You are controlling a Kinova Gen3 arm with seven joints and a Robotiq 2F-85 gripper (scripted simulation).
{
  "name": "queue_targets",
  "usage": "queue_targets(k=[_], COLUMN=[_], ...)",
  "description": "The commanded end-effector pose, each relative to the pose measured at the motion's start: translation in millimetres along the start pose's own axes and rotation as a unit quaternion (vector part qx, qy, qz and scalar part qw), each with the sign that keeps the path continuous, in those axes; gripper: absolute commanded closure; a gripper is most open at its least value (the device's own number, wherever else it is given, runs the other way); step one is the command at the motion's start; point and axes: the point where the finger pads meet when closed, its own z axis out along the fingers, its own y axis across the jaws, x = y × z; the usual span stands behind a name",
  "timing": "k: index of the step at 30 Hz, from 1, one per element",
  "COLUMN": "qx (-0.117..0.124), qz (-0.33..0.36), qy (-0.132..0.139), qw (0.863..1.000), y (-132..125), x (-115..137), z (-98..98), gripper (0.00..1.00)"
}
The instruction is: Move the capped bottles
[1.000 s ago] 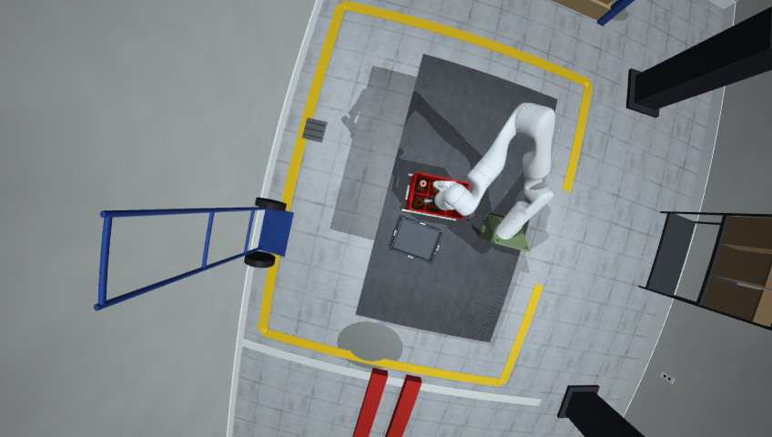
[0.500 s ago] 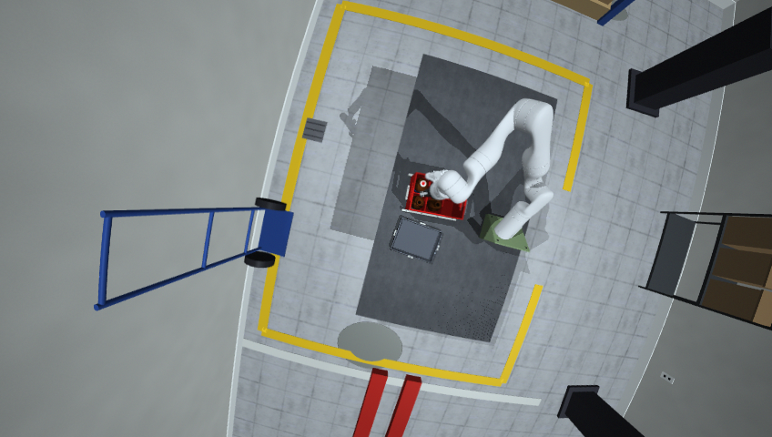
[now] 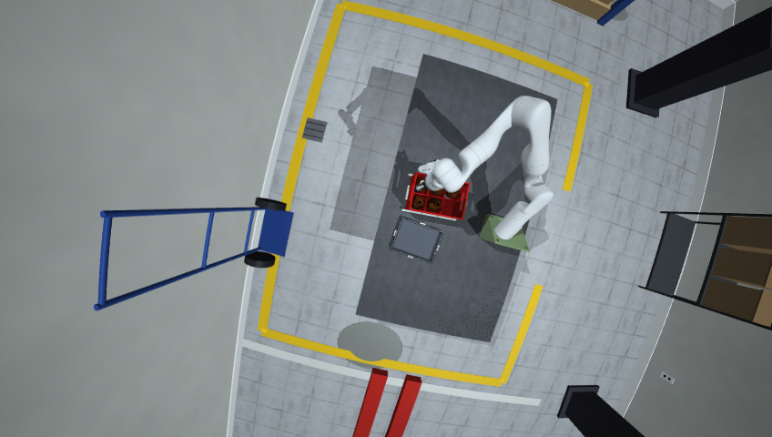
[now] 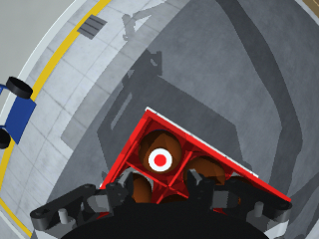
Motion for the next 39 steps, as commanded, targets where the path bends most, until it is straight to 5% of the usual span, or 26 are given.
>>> queue_targets(k=[1, 17, 39], qx=[0.0, -0.001, 0.0], qz=[0.0, -0.098, -0.098], qy=[-0.003, -0.005, -0.004], qw=[1.0, 0.995, 0.995], y=[0, 1, 1], x=[8, 9, 7], z=[1.8, 0.7, 25.6], gripper=[0.4, 0.4, 0.4])
